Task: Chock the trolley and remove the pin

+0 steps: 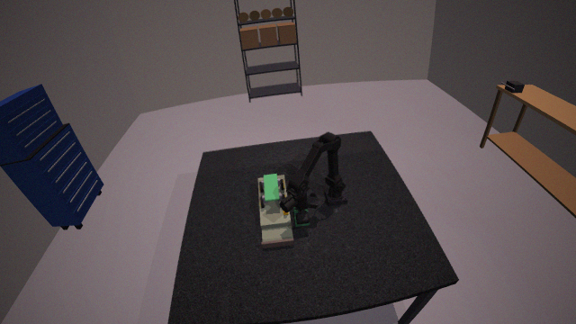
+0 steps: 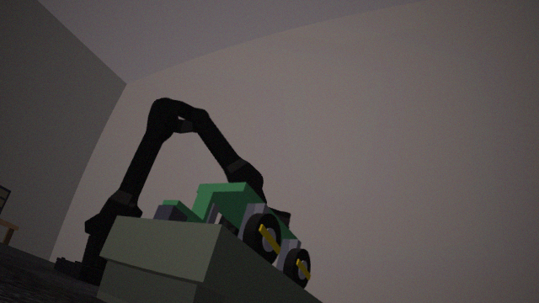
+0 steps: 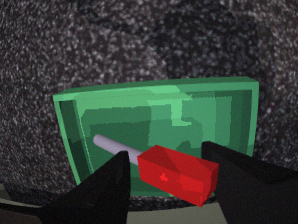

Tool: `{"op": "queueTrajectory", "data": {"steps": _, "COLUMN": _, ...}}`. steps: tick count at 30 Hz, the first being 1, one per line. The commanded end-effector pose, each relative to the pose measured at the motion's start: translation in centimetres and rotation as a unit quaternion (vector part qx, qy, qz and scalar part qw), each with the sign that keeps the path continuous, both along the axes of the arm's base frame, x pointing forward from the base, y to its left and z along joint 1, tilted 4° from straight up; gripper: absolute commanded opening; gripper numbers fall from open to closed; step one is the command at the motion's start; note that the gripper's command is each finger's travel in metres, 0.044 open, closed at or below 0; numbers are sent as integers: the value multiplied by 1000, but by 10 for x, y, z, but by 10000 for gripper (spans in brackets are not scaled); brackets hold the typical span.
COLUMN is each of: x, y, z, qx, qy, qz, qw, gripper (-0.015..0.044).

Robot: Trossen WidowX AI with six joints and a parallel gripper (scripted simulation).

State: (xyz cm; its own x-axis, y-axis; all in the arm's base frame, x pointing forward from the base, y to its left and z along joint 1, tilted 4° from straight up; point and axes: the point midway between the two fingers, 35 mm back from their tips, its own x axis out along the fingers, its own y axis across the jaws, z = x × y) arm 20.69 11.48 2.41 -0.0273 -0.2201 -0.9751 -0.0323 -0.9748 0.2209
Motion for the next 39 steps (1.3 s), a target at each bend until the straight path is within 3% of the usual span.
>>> {"op": "queueTrajectory", "data": {"steps": 1, "x": 1, "y": 3, "z": -1, "qx": 8, "qy": -1, "qz": -2, "qw": 1000, "gripper": 190}}
{"op": "queueTrajectory", "data": {"steps": 24, "x": 1, "y": 3, "z": -1, "qx": 8, "qy": -1, "qz": -2, "qw": 1000, "gripper": 190}}
{"op": "queueTrajectory", "data": {"steps": 30, "x": 0, "y": 0, "z": 0, "qx": 0, "qy": 0, "qz": 0, "qw": 1000, "gripper": 340}}
{"op": "queueTrajectory", "data": {"steps": 39, "x": 0, "y": 1, "z": 9, "qx": 3, "qy": 0, "qz": -1, "qw": 1000, "gripper": 340}}
